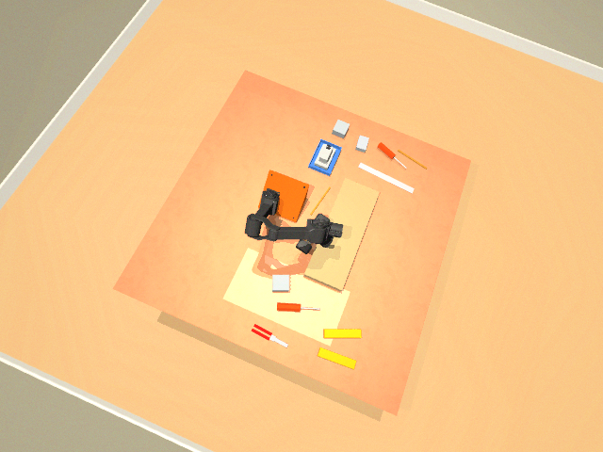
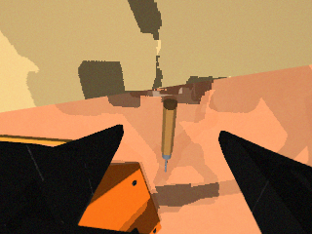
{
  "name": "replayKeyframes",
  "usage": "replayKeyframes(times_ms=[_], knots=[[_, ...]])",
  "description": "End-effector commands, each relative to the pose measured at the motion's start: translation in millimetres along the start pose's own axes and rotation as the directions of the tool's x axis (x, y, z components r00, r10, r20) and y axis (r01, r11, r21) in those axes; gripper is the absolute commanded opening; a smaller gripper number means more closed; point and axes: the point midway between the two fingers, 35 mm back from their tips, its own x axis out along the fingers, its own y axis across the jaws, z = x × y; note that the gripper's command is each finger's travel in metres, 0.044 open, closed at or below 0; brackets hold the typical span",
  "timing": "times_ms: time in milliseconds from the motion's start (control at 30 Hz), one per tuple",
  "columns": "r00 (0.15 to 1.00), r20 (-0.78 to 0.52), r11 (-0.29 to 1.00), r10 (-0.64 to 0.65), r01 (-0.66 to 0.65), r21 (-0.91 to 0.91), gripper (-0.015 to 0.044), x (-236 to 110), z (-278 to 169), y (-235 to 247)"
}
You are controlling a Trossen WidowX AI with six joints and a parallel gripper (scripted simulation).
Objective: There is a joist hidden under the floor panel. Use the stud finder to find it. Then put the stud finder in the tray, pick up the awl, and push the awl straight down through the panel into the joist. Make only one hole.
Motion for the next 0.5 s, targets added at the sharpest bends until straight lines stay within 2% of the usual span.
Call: replayKeyframes(times_ms=[0,467], knots=[[1.0,-0.004,1.0,-0.002,0.002,-0.001,0.044,4.8,-1.6,1.5],[1.0,-0.004,1.0,-0.002,0.002,-0.001,0.044,27.6,0.7,1.8]])
